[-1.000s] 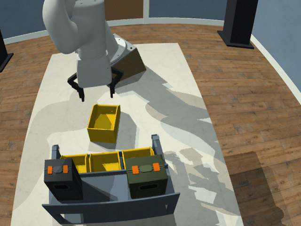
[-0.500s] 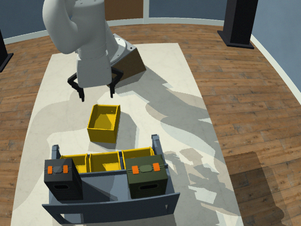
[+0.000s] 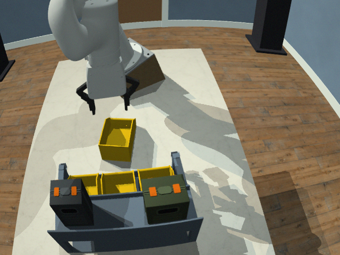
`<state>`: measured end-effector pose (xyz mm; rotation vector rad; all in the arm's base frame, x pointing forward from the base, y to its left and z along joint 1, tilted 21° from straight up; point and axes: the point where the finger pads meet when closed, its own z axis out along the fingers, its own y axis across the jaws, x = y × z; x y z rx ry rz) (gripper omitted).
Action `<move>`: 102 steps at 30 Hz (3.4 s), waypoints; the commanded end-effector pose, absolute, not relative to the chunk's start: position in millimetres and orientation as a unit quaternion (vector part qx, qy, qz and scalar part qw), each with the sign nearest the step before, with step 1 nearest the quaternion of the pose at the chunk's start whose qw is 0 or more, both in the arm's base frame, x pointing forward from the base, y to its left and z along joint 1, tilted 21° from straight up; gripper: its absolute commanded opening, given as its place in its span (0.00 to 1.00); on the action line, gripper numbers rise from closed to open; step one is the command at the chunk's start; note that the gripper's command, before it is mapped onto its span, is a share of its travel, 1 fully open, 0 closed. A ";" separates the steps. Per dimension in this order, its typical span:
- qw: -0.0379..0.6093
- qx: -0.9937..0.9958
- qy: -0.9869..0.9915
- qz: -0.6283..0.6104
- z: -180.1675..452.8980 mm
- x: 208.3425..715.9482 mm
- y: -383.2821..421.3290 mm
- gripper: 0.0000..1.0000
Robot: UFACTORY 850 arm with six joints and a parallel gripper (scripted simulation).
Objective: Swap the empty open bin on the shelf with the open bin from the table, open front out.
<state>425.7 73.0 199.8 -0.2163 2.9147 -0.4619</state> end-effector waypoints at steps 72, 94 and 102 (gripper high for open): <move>0.109 -0.012 0.981 -0.160 164.5 392.3 25.8 0.00; 0.109 0.037 0.983 -0.144 134.2 349.5 -1.3 0.00; 0.108 0.037 0.983 -0.144 134.0 349.3 -1.4 0.00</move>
